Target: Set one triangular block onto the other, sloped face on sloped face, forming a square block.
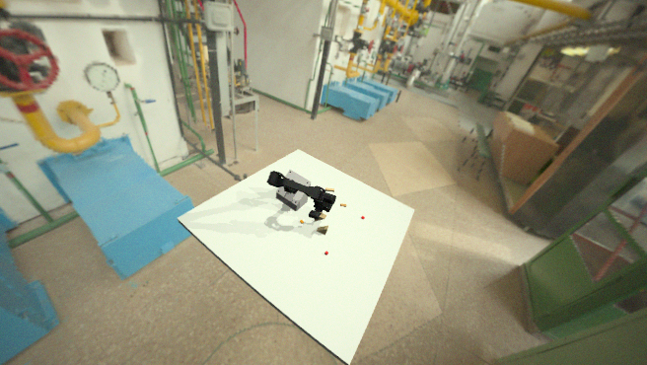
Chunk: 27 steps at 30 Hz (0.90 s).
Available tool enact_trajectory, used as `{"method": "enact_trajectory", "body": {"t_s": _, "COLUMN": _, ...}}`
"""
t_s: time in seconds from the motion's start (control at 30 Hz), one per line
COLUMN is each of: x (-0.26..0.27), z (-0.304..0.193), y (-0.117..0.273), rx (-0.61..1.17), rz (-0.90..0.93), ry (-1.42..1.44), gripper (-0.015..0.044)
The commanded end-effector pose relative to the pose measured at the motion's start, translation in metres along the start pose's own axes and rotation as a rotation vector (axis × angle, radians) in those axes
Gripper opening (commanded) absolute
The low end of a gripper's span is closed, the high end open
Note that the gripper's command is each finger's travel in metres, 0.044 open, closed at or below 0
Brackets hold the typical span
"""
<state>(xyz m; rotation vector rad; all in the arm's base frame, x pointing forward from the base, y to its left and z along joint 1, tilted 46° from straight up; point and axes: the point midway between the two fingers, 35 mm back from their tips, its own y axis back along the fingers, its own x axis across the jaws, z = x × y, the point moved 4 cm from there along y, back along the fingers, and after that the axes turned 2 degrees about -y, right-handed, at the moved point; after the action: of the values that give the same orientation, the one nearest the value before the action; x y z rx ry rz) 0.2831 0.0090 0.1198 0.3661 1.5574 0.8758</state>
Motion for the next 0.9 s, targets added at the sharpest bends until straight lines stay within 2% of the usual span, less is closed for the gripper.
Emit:
{"method": "enact_trajectory", "body": {"t_s": 0.0, "x": 0.003, "z": 0.001, "y": -0.023, "rx": 0.012, "rz": -0.006, "ry": 0.02, "gripper": 0.0}}
{"method": "enact_trajectory", "body": {"t_s": 0.53, "x": 0.003, "z": 0.009, "y": -0.067, "rx": 0.01, "rz": -0.011, "ry": 0.023, "gripper": 0.0}}
{"method": "enact_trajectory", "body": {"t_s": 0.87, "x": 0.004, "z": 0.009, "y": -0.068, "rx": 0.01, "rz": -0.011, "ry": 0.023, "gripper": 0.0}}
